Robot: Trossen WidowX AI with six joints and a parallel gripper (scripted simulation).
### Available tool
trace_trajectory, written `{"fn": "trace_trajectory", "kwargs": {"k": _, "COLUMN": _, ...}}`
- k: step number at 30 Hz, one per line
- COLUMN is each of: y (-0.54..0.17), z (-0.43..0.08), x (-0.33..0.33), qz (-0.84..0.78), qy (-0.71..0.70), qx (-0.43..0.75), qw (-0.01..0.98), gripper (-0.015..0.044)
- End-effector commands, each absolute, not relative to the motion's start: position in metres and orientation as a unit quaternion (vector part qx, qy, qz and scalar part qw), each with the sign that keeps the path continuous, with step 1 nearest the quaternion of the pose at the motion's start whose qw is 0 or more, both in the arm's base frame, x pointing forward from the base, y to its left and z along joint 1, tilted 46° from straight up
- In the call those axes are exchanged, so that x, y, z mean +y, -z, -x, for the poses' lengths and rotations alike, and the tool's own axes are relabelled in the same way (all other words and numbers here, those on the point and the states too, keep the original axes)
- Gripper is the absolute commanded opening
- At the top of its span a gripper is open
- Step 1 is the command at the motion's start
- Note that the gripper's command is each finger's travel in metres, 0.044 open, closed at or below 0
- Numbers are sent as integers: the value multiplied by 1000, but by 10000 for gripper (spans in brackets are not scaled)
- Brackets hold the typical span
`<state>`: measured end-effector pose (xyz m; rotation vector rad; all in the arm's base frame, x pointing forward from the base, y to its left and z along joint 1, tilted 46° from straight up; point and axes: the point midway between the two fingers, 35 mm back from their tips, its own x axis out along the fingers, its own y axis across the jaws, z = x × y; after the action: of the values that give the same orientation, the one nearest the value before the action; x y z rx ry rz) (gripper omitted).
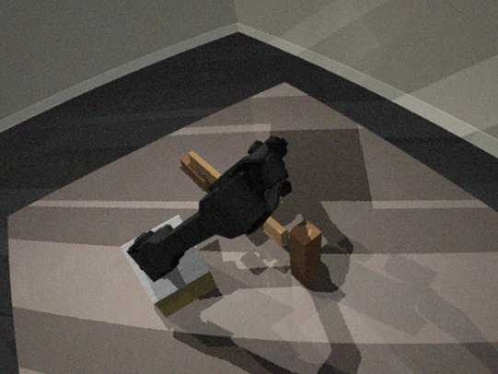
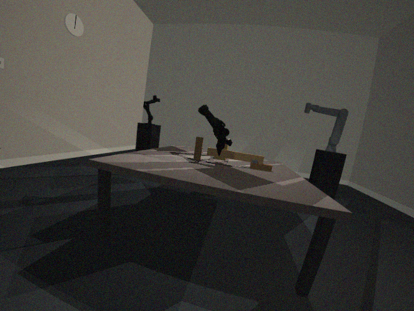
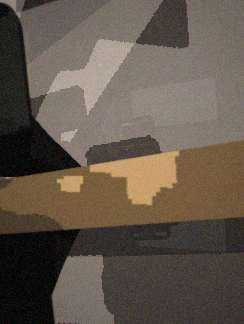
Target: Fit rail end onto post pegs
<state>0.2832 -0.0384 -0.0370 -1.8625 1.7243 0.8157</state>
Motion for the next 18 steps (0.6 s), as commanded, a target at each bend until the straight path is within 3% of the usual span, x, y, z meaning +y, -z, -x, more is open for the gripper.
{"fn": "trace_trajectory", "kwargs": {"k": 1, "y": 37, "z": -284, "x": -37, "qz": 680, "qy": -299, "qx": 626, "qw": 237, "gripper": 0}}
{"fn": "trace_trajectory", "kwargs": {"k": 18, "y": 33, "z": -284, "x": -40, "qz": 680, "qy": -299, "qx": 626, "qw": 237, "gripper": 0}}
